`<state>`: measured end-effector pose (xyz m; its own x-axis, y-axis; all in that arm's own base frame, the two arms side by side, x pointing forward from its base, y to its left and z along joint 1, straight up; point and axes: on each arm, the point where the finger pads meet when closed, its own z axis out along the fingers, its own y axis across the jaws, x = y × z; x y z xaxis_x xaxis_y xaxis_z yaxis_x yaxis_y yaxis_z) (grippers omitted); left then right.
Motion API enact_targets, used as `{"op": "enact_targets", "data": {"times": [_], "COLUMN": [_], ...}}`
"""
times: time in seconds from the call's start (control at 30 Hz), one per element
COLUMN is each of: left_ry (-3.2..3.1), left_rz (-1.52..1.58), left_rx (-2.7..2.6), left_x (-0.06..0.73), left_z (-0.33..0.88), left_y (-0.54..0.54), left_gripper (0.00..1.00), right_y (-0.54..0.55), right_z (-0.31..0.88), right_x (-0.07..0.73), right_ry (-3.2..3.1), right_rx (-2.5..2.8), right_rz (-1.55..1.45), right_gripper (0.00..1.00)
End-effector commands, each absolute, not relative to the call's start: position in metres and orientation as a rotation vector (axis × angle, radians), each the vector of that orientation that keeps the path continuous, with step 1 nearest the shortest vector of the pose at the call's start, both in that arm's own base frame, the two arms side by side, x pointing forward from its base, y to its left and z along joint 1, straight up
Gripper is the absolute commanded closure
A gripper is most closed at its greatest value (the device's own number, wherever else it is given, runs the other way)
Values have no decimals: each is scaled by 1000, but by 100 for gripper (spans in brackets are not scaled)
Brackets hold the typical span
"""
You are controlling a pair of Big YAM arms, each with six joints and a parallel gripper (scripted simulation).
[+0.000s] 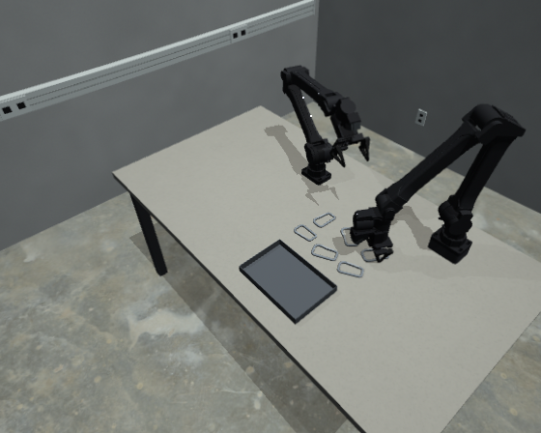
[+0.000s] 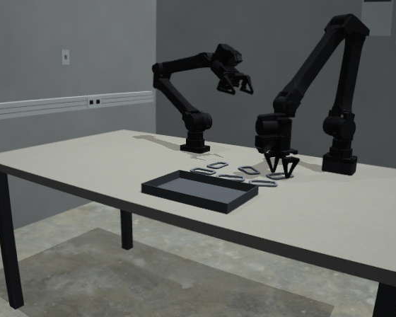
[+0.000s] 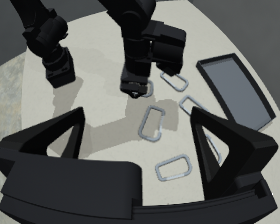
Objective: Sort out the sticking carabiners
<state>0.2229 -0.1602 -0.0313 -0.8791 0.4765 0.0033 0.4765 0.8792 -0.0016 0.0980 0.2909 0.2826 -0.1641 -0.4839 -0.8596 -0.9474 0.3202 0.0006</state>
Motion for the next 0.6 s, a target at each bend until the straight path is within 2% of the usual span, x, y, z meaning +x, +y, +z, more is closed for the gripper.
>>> {"op": "enact_targets", "data": {"times": [0.0,0.07,0.37,0.47,0.5,0.57], "left_ry": [-3054,-3064,-3057,-3057,-3057,-3057], "left_rz": [-2,5,4,4,4,4], "left_rx": [-751,-754,-752,-752,-752,-752], "left_x": [227,229,227,227,227,227], "left_z": [-36,-33,-32,-32,-32,-32], "left_y": [-162,-163,-162,-162,-162,-162], "left_gripper": [28,50,50,16,12,12], "right_y": [292,292,292,292,292,292], "right_z": [285,285,285,285,285,285], "right_x": [98,98,98,98,98,98], "right_ry": [1784,1784,1784,1784,1784,1784], "right_rx": [-1283,-1283,-1283,-1283,-1283,-1283], "right_rz": [730,730,730,730,730,730], "right_gripper": [0,0,0,0,0,0]}}
